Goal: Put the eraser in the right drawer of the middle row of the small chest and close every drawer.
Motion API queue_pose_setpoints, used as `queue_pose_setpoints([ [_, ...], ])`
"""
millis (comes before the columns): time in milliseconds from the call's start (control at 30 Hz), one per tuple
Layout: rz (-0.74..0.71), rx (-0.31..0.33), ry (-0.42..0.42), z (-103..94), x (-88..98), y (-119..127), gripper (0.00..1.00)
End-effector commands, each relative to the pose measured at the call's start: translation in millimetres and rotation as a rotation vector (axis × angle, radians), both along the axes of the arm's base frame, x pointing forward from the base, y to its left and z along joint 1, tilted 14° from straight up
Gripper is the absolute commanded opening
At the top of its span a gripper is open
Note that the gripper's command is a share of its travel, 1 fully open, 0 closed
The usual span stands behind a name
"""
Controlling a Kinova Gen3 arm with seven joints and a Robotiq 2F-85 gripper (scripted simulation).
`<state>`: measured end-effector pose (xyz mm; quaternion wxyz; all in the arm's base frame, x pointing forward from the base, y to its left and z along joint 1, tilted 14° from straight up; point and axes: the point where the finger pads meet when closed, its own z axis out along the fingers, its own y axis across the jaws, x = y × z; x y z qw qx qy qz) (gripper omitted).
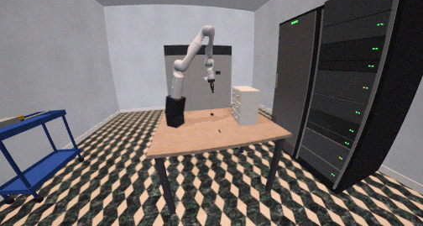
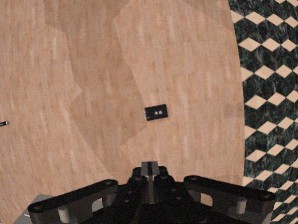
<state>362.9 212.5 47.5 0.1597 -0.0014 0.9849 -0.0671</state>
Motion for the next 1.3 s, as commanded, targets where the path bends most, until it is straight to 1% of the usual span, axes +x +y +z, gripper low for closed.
queue_pose_setpoints([
  [0,-0.017,0.007,0.005,3.3,4.4,-3.0,0.00],
  [600,-0.025,0.009,0.070,7.4,-1.0,-2.1,0.00],
  [1267,-0.029,0.009,0.099,9.4,-3.3,-1.9,0.00],
])
